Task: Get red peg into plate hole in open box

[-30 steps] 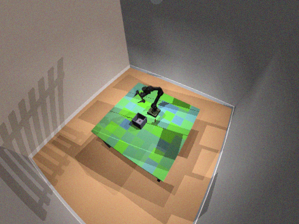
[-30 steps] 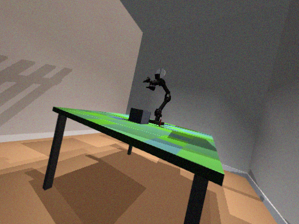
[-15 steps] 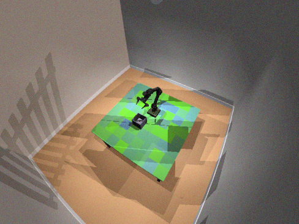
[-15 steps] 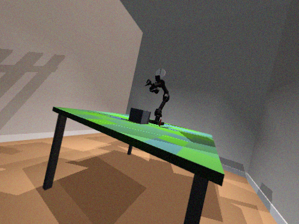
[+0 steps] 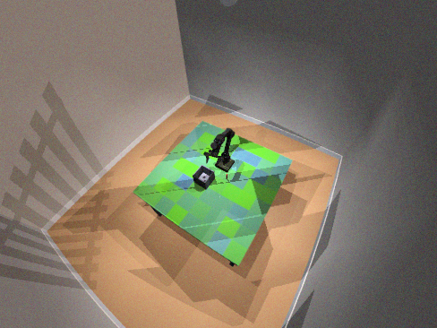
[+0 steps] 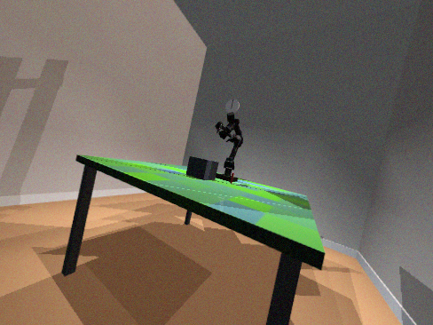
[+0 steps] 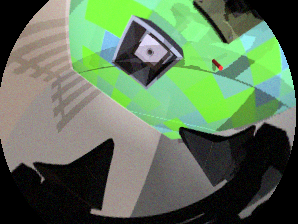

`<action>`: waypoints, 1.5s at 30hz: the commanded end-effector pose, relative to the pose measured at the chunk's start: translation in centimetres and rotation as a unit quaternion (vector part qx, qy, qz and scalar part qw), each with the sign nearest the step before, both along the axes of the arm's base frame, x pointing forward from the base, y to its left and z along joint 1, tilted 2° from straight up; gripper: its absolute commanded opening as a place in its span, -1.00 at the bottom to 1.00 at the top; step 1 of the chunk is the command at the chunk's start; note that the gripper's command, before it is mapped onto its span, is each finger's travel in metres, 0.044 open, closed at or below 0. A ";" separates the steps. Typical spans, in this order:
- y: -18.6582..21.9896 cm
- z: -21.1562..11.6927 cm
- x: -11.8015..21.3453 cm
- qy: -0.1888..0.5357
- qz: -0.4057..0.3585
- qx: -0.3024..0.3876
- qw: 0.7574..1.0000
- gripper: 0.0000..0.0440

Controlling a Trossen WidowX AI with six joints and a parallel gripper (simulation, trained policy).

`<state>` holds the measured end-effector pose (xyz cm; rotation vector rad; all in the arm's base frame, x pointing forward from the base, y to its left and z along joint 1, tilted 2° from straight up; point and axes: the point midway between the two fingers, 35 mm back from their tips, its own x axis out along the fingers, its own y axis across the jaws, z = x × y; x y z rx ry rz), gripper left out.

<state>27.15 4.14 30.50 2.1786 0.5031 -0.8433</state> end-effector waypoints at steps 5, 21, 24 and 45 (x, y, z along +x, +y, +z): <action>3.4 -3.5 -1.1 0.063 0.089 -0.012 0.994 0.99; 8.4 -10.5 -5.5 0.196 0.262 -0.061 0.943 1.00; 8.8 -11.7 -6.3 0.219 0.287 -0.071 0.930 1.00; 9.2 -18.7 -10.8 0.334 0.408 -0.125 0.841 1.00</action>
